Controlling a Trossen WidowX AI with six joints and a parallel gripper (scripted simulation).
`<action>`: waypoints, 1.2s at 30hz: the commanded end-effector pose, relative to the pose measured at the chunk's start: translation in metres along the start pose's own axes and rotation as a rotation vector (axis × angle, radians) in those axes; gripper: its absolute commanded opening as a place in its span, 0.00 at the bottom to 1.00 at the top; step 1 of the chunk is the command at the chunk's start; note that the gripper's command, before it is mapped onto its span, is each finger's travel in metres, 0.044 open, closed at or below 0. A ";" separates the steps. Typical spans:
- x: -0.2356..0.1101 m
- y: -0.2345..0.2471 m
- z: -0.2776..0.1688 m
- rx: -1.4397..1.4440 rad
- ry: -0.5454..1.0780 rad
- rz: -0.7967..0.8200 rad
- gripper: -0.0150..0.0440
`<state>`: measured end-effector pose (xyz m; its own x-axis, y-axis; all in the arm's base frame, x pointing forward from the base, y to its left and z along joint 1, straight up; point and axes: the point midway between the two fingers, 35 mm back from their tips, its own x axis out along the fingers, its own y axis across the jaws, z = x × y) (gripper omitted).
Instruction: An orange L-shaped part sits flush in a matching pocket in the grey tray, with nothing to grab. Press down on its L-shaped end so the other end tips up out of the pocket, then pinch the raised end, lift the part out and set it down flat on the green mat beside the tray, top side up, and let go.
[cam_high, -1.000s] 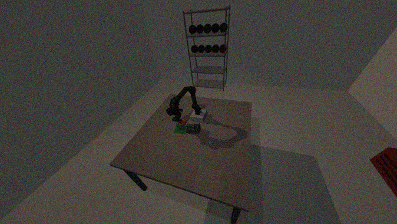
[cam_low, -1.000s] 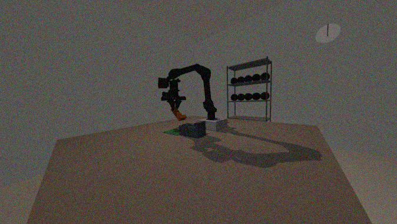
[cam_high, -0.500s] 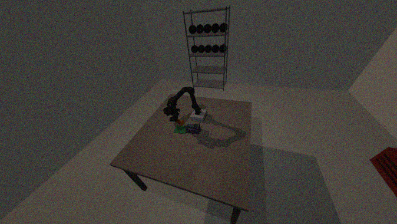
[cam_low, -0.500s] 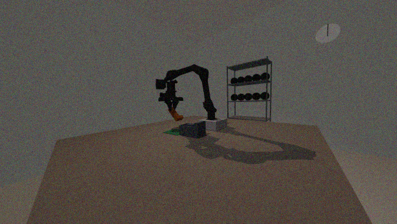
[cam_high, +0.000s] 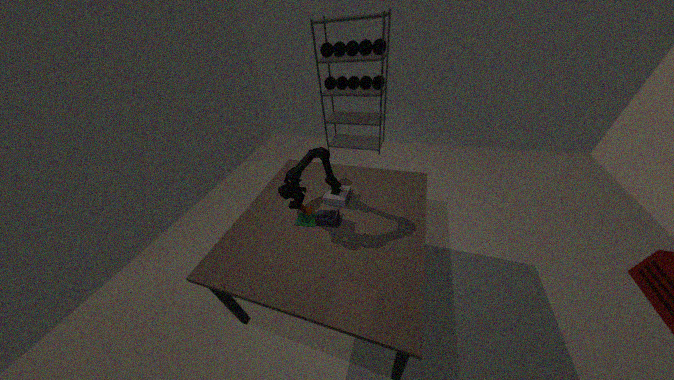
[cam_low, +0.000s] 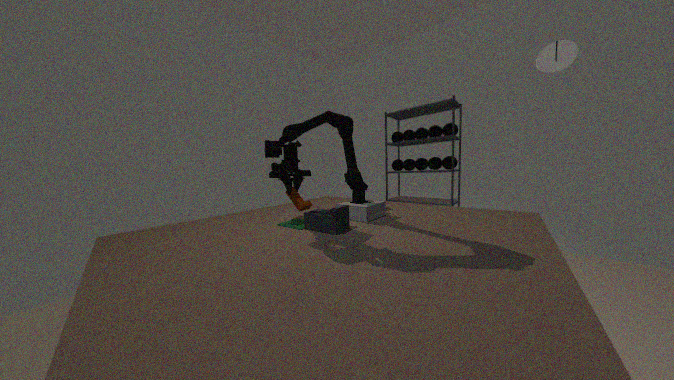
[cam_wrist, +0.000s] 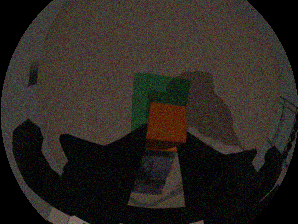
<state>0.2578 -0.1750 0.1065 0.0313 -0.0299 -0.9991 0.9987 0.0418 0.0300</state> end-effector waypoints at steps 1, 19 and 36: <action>0.008 -0.001 -0.001 -0.004 0.007 -0.007 0.25; 0.036 -0.001 -0.001 -0.004 0.007 -0.007 0.25; 0.056 -0.002 -0.001 -0.004 0.007 -0.007 0.25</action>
<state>0.2586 -0.1760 0.0539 0.0293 -0.0286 -0.9992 0.9987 0.0417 0.0281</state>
